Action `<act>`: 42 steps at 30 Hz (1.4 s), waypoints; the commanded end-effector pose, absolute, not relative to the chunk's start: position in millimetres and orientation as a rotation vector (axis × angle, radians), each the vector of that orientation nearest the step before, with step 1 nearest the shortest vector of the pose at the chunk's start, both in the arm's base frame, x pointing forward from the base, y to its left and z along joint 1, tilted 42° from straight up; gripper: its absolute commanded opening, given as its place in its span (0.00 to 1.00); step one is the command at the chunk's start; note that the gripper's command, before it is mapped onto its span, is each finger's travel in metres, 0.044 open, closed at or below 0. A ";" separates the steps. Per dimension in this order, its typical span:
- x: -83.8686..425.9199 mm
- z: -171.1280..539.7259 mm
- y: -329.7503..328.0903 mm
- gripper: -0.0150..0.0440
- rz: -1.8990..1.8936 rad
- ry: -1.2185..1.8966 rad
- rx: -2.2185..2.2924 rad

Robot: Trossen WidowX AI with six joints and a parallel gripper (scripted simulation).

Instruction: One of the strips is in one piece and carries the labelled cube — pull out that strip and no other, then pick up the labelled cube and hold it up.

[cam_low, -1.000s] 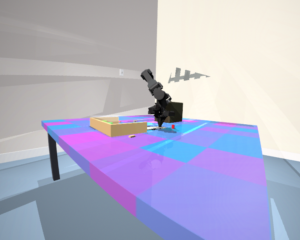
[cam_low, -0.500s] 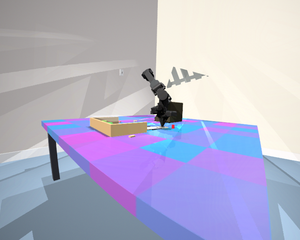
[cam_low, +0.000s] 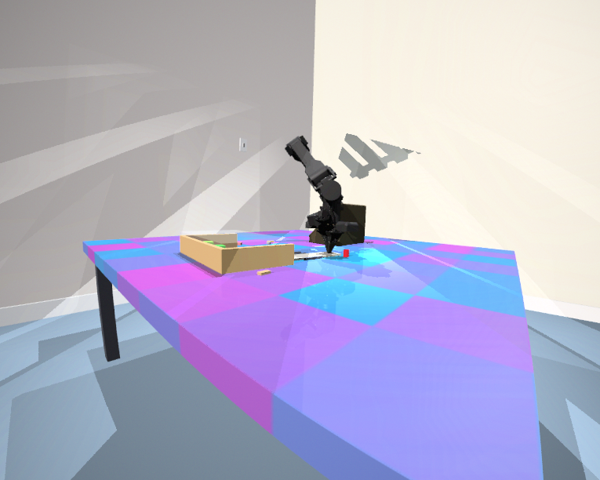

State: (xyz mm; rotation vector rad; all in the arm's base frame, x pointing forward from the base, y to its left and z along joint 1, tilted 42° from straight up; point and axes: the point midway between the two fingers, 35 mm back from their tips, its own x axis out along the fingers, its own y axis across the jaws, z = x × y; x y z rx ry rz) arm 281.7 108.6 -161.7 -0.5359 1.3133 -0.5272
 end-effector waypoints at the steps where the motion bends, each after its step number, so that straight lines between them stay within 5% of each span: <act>1: 266.6 -166.7 100.3 0.25 -0.537 1.343 -0.546; 42: 217.2 -172.7 96.0 0.25 -0.536 1.346 -0.547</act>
